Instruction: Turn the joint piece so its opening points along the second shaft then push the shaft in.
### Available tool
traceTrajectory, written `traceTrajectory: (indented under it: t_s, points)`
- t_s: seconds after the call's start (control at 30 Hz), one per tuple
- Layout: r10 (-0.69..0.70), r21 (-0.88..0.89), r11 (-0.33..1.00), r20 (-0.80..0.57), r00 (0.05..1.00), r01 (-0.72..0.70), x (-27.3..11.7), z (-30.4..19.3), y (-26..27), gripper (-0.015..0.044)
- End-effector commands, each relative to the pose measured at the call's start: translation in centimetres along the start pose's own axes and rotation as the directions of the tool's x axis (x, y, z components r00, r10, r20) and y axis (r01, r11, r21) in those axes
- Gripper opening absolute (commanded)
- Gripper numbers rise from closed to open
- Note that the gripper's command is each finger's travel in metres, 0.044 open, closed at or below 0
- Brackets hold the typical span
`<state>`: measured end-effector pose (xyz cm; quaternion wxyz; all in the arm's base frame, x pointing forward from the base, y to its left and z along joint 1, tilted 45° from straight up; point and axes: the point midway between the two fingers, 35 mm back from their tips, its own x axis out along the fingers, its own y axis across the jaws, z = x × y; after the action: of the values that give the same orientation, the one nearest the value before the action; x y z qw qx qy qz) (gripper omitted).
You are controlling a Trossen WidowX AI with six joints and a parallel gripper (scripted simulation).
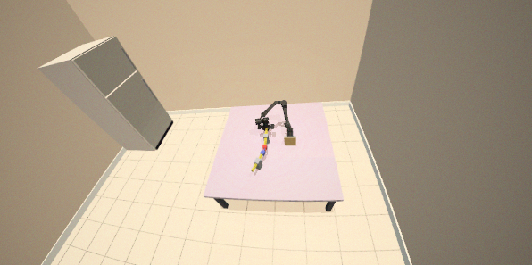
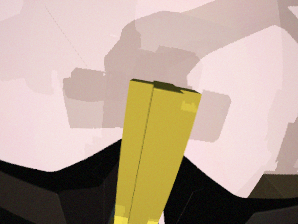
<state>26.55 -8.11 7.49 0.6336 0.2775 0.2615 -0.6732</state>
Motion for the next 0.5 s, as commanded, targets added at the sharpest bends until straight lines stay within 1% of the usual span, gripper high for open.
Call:
traceTrajectory:
  t_s: [0.0,0.43,0.47]
  points:
    - [0.000,-0.001,1.000,-0.006,1.000,0.000,0.05,-0.84,-0.02,0.0000]
    - [0.000,0.002,1.000,0.001,1.000,0.000,0.01,-0.39,-0.01,0.0000]
    - [0.000,0.002,1.000,0.001,1.000,0.000,0.01,-0.39,-0.01,0.0026]
